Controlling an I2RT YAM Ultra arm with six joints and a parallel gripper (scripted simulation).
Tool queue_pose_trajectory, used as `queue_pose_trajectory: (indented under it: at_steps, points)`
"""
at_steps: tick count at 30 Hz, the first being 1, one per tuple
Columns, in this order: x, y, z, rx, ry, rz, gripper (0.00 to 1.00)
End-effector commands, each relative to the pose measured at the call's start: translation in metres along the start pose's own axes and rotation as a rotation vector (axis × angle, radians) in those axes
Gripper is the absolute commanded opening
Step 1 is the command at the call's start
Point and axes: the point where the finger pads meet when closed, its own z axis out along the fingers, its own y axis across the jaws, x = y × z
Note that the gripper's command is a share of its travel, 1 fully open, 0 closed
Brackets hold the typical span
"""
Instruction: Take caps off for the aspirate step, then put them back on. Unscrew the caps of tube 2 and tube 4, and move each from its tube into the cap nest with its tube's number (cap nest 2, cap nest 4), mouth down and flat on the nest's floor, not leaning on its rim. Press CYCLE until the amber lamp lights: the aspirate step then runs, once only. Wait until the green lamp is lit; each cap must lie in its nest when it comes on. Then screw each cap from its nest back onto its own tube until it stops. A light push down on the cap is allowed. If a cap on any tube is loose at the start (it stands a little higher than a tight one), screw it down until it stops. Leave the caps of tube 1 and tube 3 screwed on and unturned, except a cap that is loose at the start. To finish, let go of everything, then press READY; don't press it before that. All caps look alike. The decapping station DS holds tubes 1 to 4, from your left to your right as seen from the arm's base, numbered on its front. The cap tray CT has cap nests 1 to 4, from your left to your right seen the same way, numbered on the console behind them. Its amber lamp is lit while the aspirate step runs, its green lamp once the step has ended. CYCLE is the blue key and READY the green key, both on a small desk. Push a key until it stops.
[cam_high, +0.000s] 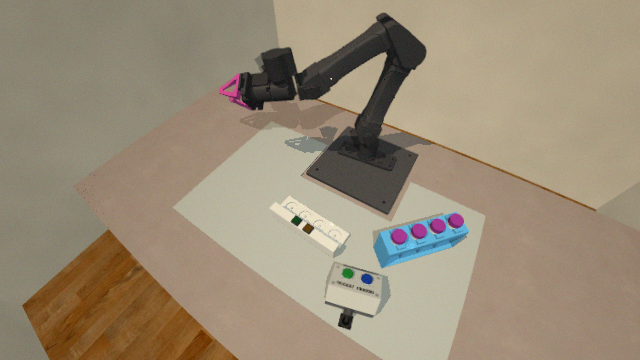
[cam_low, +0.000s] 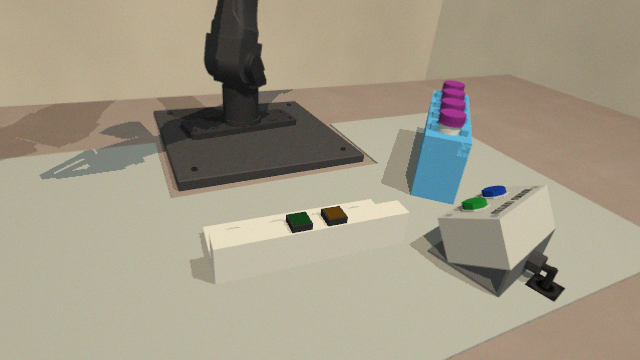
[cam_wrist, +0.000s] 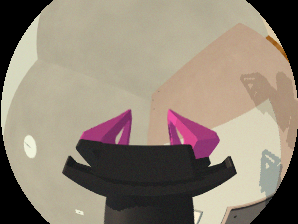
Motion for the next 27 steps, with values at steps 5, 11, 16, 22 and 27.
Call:
queue_pose_trajectory:
  at_steps: [5,11,16,22,27]
  points:
    - [0.02,0.013,-0.003,-0.01,0.078,-0.092,0.49]
    - [0.048,0.021,-0.005,-0.004,0.168,-0.194,0.49]
    - [0.063,0.024,-0.007,-0.004,0.212,-0.244,0.49]
    - [0.086,0.028,-0.013,-0.005,0.28,-0.322,0.49]
    - [0.109,0.032,-0.02,-0.009,0.348,-0.402,0.49]
